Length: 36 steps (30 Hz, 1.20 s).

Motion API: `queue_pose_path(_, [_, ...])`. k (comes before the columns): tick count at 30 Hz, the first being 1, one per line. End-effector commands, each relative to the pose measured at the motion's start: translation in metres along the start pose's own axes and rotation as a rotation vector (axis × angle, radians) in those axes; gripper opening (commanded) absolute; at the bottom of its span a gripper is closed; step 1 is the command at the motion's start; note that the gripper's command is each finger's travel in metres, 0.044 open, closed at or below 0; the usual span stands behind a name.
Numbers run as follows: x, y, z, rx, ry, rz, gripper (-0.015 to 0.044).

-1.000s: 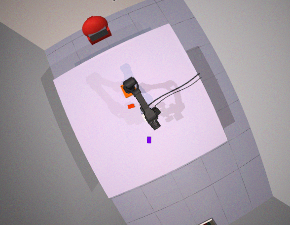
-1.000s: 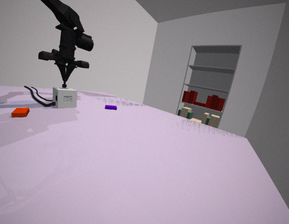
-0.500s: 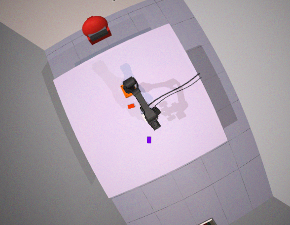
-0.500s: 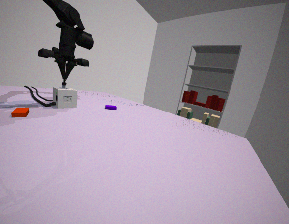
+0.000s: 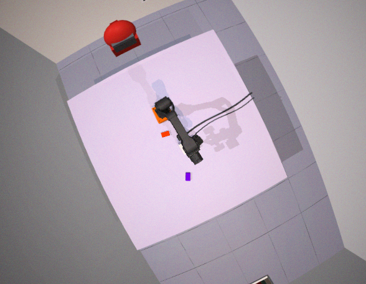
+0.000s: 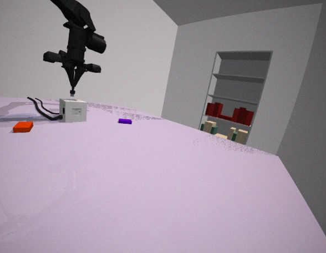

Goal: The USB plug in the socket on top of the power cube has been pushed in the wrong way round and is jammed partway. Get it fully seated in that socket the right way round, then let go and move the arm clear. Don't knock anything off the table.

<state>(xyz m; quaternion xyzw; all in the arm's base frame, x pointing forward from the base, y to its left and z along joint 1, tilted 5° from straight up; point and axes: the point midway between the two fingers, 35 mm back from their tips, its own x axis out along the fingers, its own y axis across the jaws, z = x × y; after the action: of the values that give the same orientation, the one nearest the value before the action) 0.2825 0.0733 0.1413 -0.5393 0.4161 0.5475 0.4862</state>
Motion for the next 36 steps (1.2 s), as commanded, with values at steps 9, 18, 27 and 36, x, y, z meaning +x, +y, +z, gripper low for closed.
queue_pose_path(9, [-0.0098,-0.0015,0.0002,-0.004,0.000,-0.006,0.0000])
queue_pose_path(18, [-0.0091,-0.0007,0.0001,0.038,0.000,-0.003,0.0000])
queue_pose_path(27, [-0.0082,-0.0003,0.0000,0.276,0.000,-0.001,0.0000])
queue_pose_path(36, [-0.0082,-0.0003,0.0000,0.510,0.000,-0.001,0.0000])
